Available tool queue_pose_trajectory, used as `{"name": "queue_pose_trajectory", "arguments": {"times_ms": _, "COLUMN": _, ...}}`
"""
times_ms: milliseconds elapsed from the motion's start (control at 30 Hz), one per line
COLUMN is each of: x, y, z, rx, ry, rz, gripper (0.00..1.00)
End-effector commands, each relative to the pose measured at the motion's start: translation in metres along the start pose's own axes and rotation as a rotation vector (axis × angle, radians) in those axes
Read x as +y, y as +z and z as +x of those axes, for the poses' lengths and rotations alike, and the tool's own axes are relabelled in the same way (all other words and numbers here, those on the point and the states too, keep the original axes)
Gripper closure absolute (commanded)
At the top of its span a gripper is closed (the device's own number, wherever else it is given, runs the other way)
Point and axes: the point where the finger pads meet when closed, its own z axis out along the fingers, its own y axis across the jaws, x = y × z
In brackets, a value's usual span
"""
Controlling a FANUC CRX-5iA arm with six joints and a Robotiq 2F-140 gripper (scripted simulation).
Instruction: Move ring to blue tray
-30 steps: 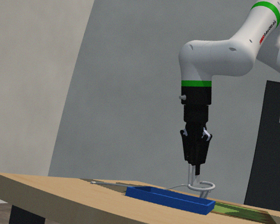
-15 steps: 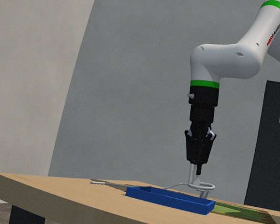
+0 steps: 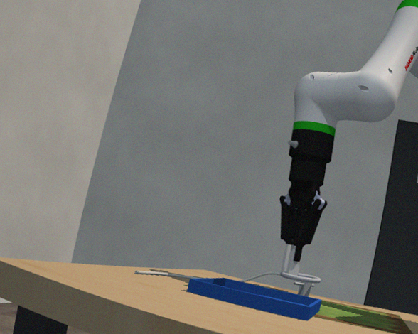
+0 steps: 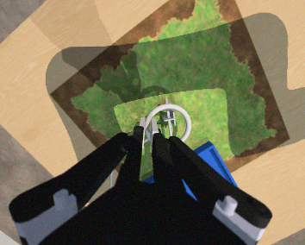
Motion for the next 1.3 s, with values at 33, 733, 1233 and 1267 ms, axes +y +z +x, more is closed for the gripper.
{"name": "queue_pose_trajectory", "arguments": {"times_ms": 33, "x": -0.001, "y": 0.000, "z": 0.002, "rx": -0.058, "ry": 0.000, "rz": -0.016, "gripper": 0.90}}
{"name": "queue_pose_trajectory", "arguments": {"times_ms": 733, "x": -0.001, "y": -0.014, "z": 0.002, "rx": -0.054, "ry": 0.000, "rz": -0.014, "gripper": 0.90}}
{"name": "queue_pose_trajectory", "arguments": {"times_ms": 1233, "x": 0.013, "y": -0.015, "z": -0.022, "rx": -0.054, "ry": 0.000, "rz": -0.014, "gripper": 0.90}}
{"name": "queue_pose_trajectory", "arguments": {"times_ms": 1267, "x": 0.016, "y": -0.016, "z": -0.028, "rx": -0.054, "ry": 0.000, "rz": -0.014, "gripper": 0.90}}
